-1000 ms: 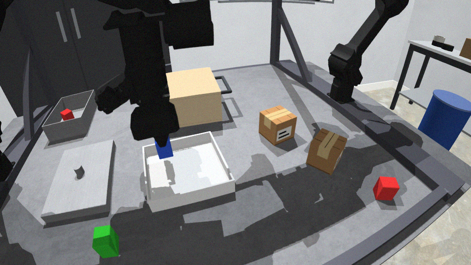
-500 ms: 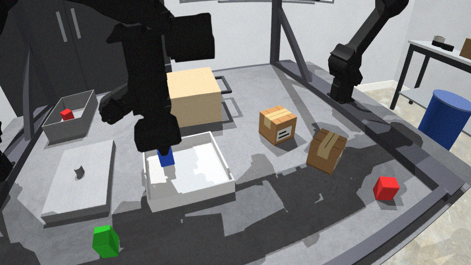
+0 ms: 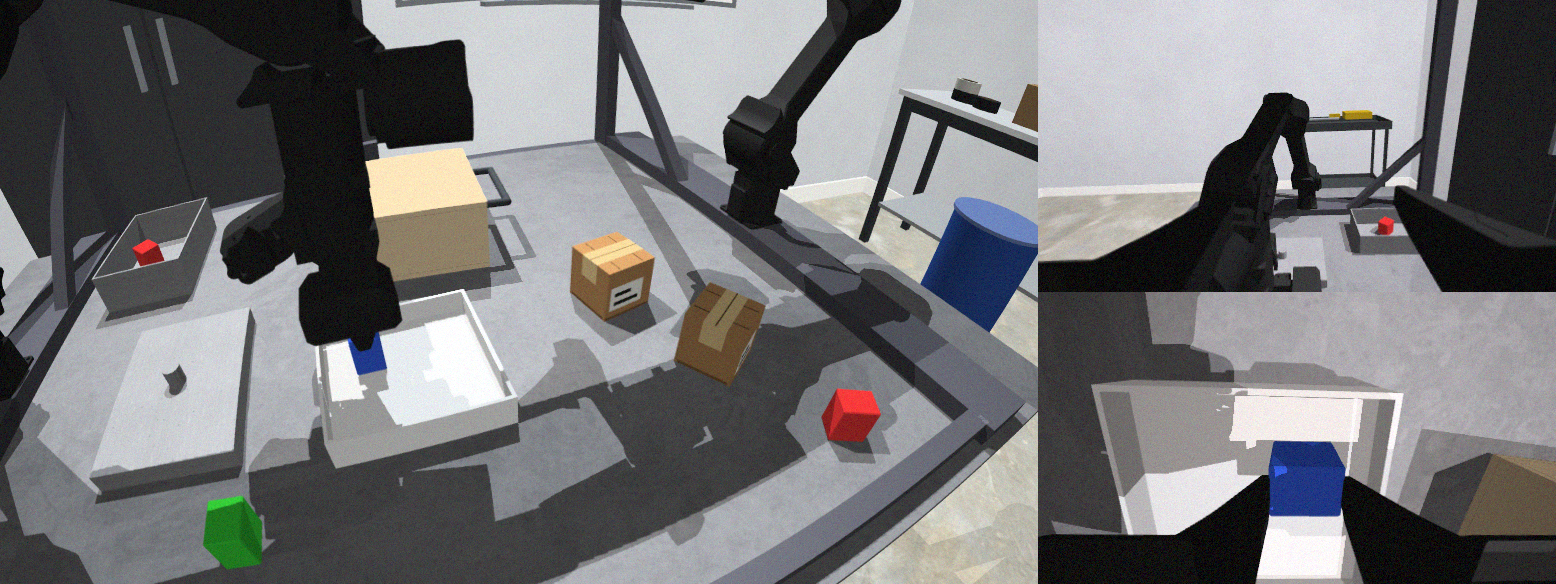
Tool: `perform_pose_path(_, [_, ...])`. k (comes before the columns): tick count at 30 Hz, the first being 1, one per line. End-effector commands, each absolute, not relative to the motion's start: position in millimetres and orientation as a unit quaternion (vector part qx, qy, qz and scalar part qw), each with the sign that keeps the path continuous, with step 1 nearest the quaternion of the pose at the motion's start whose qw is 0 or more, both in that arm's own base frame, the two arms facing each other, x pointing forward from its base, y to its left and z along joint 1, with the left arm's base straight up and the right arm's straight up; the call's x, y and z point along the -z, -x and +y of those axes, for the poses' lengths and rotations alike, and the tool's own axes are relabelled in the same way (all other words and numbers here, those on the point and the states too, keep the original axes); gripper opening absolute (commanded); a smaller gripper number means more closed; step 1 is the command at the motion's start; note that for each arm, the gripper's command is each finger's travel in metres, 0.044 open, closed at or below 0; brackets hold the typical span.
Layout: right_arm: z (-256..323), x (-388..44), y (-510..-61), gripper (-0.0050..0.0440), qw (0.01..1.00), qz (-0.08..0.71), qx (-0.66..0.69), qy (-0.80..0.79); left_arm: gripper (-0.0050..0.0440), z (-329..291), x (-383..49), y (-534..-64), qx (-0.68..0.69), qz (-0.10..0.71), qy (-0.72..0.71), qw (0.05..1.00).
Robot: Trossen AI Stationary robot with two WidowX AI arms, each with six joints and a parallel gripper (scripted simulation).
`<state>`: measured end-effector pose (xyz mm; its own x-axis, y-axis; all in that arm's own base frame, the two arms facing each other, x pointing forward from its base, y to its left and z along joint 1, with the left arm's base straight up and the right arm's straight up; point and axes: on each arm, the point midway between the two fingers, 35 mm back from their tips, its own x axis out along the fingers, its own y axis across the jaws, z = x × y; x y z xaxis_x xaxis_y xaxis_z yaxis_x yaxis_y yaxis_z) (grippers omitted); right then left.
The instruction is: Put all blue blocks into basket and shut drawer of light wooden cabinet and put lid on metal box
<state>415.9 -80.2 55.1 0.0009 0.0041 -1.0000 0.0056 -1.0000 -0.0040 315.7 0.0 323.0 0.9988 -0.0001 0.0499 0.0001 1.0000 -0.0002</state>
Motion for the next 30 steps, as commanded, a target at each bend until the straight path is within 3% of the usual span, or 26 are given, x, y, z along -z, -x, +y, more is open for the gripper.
perform_pose_path(1, [-80,-63,-421,-0.005,0.003,0.0,0.696,-0.718,0.04,0,-332,-312,0.0,-0.038,0.0,0.999])
perform_pose_path(9, [-80,-61,-419,-0.005,0.003,0.0,0.696,-0.718,0.04,0,-332,-312,0.0,-0.038,0.0,0.999])
perform_pose_path(10, [-81,-80,-426,0.0214,0.007,-0.003,0.678,-0.735,0.04,0,-332,-312,0.0,-0.038,0.0,0.999])
perform_pose_path(30, [-81,-78,-425,0.0214,0.006,-0.003,0.68,-0.733,0.04,0,-332,-312,0.0,-0.038,0.0,0.999])
